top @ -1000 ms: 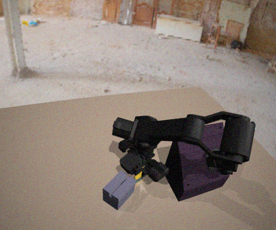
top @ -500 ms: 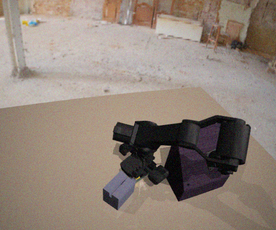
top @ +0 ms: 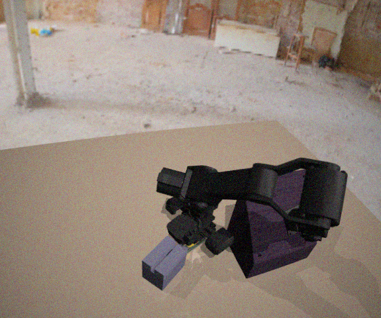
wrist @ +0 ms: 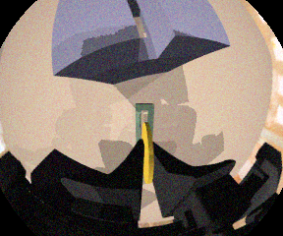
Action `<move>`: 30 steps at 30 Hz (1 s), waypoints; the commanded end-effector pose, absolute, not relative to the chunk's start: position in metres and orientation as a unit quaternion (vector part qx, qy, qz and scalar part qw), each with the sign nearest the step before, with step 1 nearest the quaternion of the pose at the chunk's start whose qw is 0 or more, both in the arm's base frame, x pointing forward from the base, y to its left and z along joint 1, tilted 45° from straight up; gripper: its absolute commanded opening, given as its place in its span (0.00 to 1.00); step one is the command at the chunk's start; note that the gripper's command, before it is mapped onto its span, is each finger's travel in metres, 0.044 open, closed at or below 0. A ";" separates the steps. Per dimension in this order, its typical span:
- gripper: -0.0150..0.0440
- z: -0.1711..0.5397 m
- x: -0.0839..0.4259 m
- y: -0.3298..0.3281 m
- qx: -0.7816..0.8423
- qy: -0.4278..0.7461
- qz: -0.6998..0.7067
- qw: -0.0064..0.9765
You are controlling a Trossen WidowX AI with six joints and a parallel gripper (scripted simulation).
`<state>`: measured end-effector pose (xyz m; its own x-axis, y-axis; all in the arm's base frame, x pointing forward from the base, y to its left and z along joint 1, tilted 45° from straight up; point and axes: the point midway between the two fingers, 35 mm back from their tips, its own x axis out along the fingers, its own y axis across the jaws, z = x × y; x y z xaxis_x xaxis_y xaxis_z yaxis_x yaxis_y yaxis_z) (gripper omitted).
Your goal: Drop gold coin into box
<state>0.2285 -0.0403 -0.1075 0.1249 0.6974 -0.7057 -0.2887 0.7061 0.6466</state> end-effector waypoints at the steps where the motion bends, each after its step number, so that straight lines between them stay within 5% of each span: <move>1: 0.25 -0.103 0.230 -0.048 0.175 0.567 0.337 0.731; 30: 0.25 -0.053 0.221 -0.099 0.174 0.568 0.336 0.731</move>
